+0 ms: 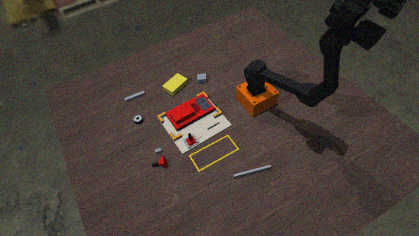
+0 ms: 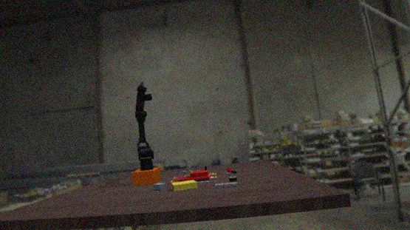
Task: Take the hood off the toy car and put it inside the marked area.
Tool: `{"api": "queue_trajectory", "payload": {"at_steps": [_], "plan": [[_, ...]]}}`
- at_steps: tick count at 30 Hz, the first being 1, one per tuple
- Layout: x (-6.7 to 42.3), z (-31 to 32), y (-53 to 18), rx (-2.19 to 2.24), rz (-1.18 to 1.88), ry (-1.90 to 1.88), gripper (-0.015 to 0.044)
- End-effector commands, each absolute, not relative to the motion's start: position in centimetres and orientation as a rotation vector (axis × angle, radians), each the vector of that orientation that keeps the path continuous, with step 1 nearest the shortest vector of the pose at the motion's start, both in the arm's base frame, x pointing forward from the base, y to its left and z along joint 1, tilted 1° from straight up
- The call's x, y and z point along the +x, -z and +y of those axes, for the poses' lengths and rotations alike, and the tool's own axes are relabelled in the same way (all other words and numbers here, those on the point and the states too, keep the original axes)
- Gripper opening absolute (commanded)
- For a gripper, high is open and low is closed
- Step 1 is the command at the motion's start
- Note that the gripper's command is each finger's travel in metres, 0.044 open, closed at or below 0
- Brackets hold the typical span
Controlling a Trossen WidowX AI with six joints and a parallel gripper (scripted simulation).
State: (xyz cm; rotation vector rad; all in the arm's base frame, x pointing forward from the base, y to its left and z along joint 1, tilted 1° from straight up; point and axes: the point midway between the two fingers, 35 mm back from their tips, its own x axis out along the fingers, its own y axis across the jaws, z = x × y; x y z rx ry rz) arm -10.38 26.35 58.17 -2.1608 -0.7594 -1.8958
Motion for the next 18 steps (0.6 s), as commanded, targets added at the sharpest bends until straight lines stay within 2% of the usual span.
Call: {"api": "queue_trajectory", "payload": {"at_steps": [1, 8, 18], "plan": [[-10.3, 26.2, -58.3, -2.158, -0.757, 1.891, 0.0247], [-8.7, 20.3, -60.9, -2.032, -0.679, 1.729, 0.043], [-4.6, 11.3, -63.0, -1.841, -0.556, 1.475, 0.044]]}}
